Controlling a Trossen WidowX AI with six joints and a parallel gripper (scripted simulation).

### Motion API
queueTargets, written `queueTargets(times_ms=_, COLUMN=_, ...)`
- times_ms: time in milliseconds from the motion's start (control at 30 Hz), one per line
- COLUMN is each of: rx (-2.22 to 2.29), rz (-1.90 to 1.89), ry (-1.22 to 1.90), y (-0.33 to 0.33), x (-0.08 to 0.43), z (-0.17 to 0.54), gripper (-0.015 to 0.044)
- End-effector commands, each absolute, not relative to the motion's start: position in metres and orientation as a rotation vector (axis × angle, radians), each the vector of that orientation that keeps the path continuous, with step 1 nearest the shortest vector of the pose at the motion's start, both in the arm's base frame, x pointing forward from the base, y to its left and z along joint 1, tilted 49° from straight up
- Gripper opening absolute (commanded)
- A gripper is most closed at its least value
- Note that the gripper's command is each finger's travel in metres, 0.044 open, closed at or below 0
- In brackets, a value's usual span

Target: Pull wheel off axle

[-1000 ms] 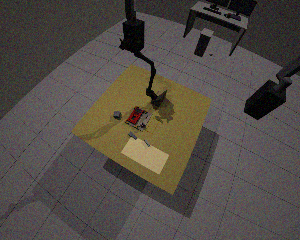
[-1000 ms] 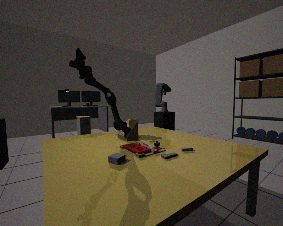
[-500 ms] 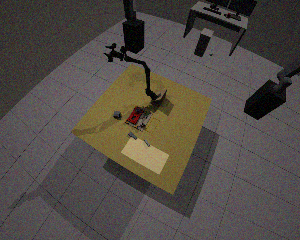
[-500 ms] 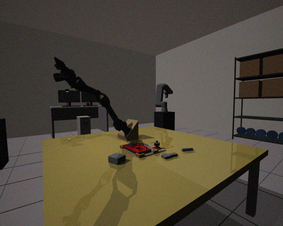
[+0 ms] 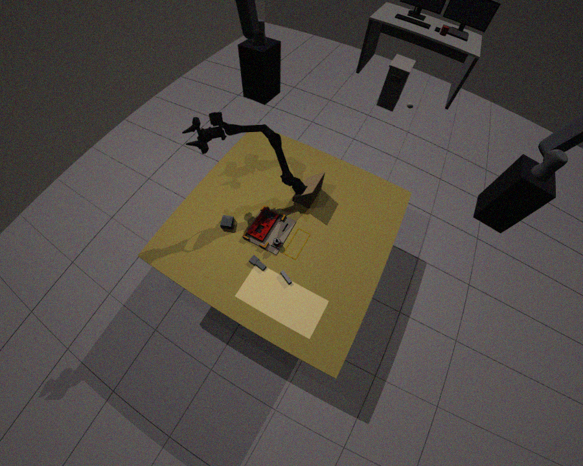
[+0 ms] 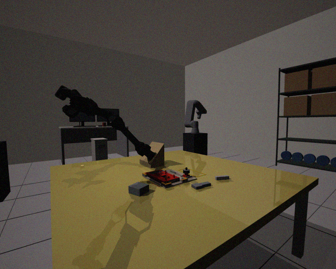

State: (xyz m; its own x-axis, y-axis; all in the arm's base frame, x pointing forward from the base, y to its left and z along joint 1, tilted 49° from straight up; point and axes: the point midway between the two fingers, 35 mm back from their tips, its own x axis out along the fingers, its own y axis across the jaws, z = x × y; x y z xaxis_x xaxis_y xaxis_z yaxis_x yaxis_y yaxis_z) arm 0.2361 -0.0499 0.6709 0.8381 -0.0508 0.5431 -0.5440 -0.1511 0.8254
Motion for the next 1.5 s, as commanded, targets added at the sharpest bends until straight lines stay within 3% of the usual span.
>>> queueTargets(times_ms=0, rx=1.773, rz=0.356, ry=-0.378, y=-0.056, x=0.287, z=0.638, gripper=0.0300)
queueTargets(times_ms=400, rx=1.980, rz=-0.052, ry=-0.119, y=-0.049, x=0.406, z=0.514, gripper=0.0300)
queueTargets(times_ms=767, rx=1.954, rz=-0.501, ry=0.162, y=-0.005, x=0.470, z=0.370, gripper=0.0300)
queueTargets(times_ms=1133, rx=1.684, rz=-0.957, ry=0.402, y=0.050, x=0.475, z=0.220, gripper=0.0300)
queueTargets(times_ms=1467, rx=1.163, rz=-1.290, ry=0.549, y=0.094, x=0.425, z=0.095, gripper=0.0300)
